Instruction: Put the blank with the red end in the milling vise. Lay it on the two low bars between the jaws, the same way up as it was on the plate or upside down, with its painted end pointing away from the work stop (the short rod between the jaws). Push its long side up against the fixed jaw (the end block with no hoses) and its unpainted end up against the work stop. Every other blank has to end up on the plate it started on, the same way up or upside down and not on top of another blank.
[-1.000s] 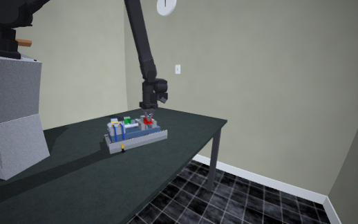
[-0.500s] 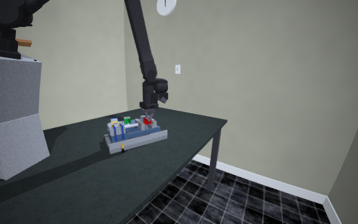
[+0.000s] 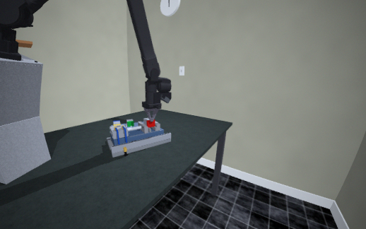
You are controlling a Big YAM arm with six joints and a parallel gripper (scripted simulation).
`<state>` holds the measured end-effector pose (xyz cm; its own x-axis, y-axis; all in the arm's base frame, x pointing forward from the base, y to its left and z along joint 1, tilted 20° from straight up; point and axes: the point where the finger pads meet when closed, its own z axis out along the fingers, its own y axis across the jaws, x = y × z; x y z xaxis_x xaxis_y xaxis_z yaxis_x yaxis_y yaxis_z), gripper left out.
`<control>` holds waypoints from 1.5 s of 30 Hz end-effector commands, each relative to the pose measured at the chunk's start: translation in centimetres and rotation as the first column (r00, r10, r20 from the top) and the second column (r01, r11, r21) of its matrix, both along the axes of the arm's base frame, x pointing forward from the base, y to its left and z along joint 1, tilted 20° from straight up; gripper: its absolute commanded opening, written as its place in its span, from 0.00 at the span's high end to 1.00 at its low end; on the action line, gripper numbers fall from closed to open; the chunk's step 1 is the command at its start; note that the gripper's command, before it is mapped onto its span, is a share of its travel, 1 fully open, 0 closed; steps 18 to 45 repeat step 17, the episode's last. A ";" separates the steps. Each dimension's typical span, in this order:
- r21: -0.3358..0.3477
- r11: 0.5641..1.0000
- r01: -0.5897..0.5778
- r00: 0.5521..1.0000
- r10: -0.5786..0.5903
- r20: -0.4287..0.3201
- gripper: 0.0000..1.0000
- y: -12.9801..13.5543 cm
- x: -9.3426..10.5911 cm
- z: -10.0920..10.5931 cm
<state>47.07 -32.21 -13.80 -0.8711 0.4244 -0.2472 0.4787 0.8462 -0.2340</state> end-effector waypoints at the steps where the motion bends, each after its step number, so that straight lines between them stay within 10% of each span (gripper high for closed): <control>1: -0.011 1.000 0.002 1.000 -0.002 0.022 1.00 0.3 0.7 2.3; 17: -0.012 1.000 -0.003 1.000 0.004 0.023 1.00 1.7 0.5 5.5; 45: -0.012 1.000 -0.003 1.000 0.004 0.023 1.00 1.7 0.5 5.5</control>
